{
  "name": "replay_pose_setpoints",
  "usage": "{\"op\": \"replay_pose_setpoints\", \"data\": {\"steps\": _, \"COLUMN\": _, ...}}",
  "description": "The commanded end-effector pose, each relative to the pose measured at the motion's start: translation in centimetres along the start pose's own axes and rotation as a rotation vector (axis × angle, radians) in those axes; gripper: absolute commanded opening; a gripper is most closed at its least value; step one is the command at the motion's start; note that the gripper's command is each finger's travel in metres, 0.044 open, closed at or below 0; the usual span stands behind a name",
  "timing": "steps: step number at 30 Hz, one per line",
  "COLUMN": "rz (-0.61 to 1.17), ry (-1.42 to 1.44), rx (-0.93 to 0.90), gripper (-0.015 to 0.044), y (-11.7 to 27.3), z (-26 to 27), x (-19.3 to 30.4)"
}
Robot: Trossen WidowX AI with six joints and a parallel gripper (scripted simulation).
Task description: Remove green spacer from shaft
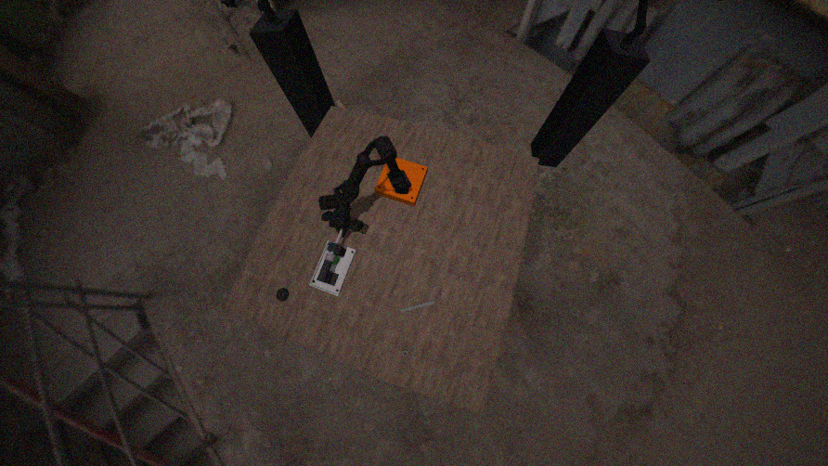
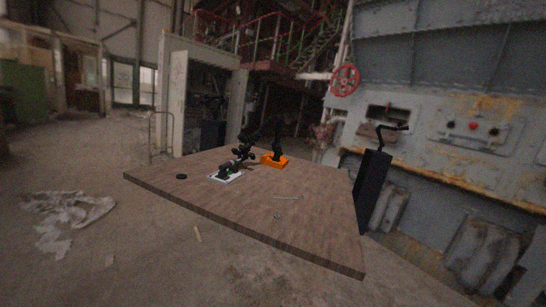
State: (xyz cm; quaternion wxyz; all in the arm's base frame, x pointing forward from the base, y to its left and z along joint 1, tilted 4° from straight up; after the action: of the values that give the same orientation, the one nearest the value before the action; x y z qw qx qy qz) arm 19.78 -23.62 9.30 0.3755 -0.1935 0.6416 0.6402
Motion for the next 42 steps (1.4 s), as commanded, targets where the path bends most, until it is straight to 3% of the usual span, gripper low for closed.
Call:
{"op": "replay_pose_setpoints", "data": {"steps": 1, "rz": -0.003, "ry": -0.001, "rx": -0.002, "gripper": 0.0000, "y": -0.07, "z": -0.02, "x": -0.16}}
{"op": "replay_pose_setpoints", "data": {"steps": 42, "rz": -0.004, "ry": -0.001, "rx": -0.002, "gripper": 0.0000, "y": -0.86, "z": 0.04, "x": -0.97}}
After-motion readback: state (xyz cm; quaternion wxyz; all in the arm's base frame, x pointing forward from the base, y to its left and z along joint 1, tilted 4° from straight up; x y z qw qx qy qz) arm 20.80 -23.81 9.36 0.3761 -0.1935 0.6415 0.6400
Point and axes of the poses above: the point midway between the two fingers, 35 mm back from their tips, its own y axis back along the fingers, its own z axis across the jaws, x = y × z, the point moved 9 cm from there along y, back along the fingers, and after that the axes turned 4 degrees about -y, right-handed, at the moved point
